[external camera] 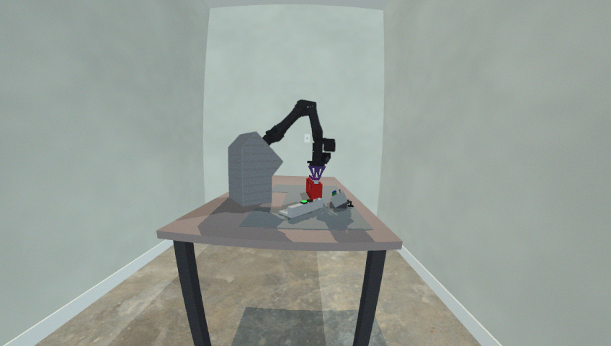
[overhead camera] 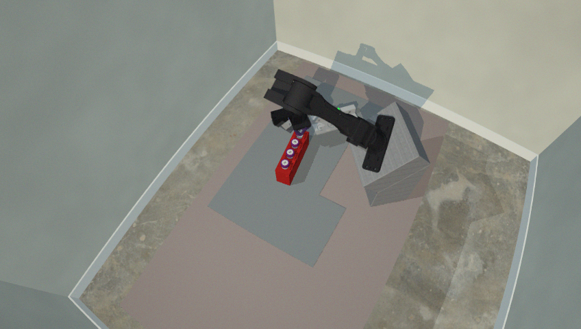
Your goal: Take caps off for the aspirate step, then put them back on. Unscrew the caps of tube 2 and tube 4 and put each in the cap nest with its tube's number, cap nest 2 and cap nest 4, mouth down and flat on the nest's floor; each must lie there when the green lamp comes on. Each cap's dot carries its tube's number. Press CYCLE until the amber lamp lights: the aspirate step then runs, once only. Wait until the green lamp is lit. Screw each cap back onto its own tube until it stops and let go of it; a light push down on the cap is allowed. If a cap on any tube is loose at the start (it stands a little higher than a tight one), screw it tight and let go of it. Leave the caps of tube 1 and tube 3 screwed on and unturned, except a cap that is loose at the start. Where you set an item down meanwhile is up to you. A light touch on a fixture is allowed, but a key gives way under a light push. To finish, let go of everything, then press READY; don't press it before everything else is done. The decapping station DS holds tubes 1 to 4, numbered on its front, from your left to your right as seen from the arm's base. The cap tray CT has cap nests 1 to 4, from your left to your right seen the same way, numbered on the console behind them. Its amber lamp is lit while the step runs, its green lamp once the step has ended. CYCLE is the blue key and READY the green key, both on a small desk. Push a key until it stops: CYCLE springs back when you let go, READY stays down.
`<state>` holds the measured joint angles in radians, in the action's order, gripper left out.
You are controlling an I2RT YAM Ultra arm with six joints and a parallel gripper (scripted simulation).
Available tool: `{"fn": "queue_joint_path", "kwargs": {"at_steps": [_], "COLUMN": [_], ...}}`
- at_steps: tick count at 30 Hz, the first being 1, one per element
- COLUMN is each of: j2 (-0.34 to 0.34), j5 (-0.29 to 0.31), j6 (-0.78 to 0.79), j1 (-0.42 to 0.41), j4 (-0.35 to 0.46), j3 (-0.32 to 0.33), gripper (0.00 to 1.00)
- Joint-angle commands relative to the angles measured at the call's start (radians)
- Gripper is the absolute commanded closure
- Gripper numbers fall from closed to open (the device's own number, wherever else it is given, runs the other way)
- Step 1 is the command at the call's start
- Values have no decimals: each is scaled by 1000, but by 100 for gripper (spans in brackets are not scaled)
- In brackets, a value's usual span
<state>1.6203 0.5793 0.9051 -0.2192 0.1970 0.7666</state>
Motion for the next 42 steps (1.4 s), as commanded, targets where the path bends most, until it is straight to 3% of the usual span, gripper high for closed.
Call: {"fn": "queue_joint_path", "kwargs": {"at_steps": [1, 17, 21, 42], "j2": [-3, 3, -29, -26], "j5": [-2, -5, 5, 6], "j6": [0, -4, 16, 19], "j1": [0, 4, -16, -18], "j4": [-6, -22, 24, 33], "j3": [-9, -17, -14, -3], "gripper": [100, 100, 100, 100]}}
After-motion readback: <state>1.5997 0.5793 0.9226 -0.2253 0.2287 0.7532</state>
